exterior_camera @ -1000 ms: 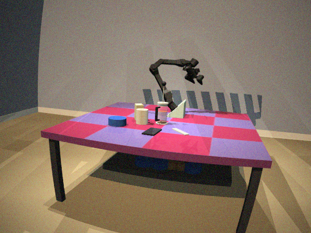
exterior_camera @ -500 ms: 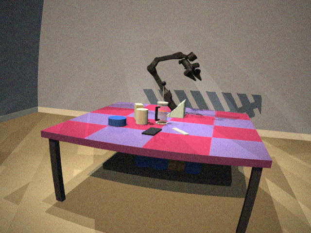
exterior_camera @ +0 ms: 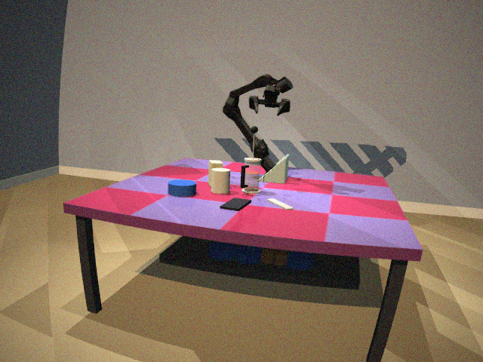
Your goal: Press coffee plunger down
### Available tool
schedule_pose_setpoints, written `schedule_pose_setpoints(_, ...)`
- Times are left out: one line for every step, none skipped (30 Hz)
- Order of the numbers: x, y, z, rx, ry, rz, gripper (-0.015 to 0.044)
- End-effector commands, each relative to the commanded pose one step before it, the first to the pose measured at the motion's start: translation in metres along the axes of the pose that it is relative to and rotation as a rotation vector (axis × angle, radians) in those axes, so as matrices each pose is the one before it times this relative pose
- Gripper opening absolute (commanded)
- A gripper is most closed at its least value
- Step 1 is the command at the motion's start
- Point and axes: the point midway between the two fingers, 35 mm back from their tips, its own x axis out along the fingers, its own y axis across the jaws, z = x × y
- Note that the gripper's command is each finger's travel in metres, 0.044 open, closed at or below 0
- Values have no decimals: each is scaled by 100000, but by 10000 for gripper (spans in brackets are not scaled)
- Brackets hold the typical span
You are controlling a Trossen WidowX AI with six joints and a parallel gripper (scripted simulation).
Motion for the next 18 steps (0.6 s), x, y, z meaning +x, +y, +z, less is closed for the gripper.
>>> schedule_pose_setpoints(1332, -3588, 1883, 11149, -6636, -12329, 440)
schedule_pose_setpoints(103, -104, 71, 570, -314, -640, 440)
schedule_pose_setpoints(62, 4, -94, 1, 10, 12, 440)
schedule_pose_setpoints(126, 9, -194, 1, 19, 22, 440)
schedule_pose_setpoints(196, 13, -307, 2, 25, 31, 440)
schedule_pose_setpoints(236, 13, -377, 3, 24, 31, 440)
schedule_pose_setpoints(281, 12, -462, 3, 20, 28, 440)
schedule_pose_setpoints(330, 10, -562, 4, 11, 21, 440)
schedule_pose_setpoints(360, 27, -671, -41, 0, 79, 440)
schedule_pose_setpoints(377, 22, -728, -44, -20, 66, 440)
schedule_pose_setpoints(374, 12, -756, -42, -41, 42, 440)
schedule_pose_setpoints(288, -5, -635, -20, -48, -7, 440)
schedule_pose_setpoints(152, -16, -396, 8, -33, -47, 440)
schedule_pose_setpoints(24, -18, -131, 28, -11, -61, 440)
schedule_pose_setpoints(-24, -8, 12, 19, 1, -34, 440)
schedule_pose_setpoints(25, 6, -4, 2, 22, 11, 440)
schedule_pose_setpoints(50, 12, -7, 4, 43, 21, 440)
schedule_pose_setpoints(75, 18, -10, 7, 62, 31, 440)
